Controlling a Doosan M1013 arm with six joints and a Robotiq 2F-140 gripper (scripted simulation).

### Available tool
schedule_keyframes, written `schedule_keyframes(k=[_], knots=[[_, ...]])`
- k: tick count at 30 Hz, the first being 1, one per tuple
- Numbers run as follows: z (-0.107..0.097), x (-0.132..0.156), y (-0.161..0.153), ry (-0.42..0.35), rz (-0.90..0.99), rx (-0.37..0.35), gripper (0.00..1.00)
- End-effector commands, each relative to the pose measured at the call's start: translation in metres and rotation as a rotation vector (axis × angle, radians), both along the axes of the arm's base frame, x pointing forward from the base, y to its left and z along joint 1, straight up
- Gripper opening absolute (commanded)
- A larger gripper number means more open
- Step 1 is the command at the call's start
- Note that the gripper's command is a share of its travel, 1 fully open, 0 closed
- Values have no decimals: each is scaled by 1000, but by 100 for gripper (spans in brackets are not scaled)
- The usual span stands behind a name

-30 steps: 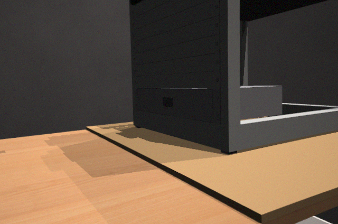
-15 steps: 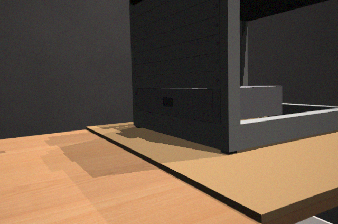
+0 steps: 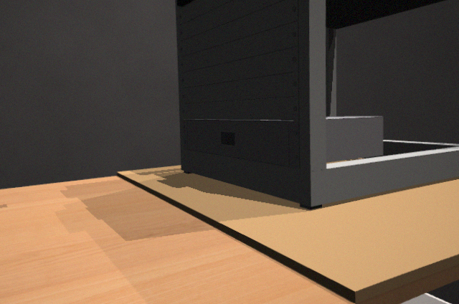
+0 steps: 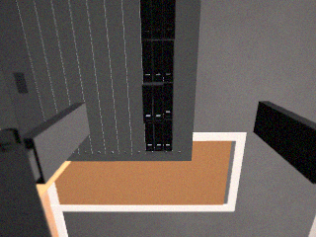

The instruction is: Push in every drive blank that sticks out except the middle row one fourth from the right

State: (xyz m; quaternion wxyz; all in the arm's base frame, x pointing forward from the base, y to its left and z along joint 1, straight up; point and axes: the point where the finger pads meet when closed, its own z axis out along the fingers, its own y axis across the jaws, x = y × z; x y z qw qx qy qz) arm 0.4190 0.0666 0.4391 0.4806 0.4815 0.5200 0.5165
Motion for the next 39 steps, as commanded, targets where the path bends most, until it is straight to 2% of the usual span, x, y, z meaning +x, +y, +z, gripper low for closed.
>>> schedule_keyframes(k=[1, 17, 18, 39], knots=[[1, 0, 0, -1, 0, 0, 100], [1, 0, 0, -1, 0, 0, 100], [1, 0, 0, -1, 0, 0, 10], [1, 0, 0, -1, 0, 0, 10]])
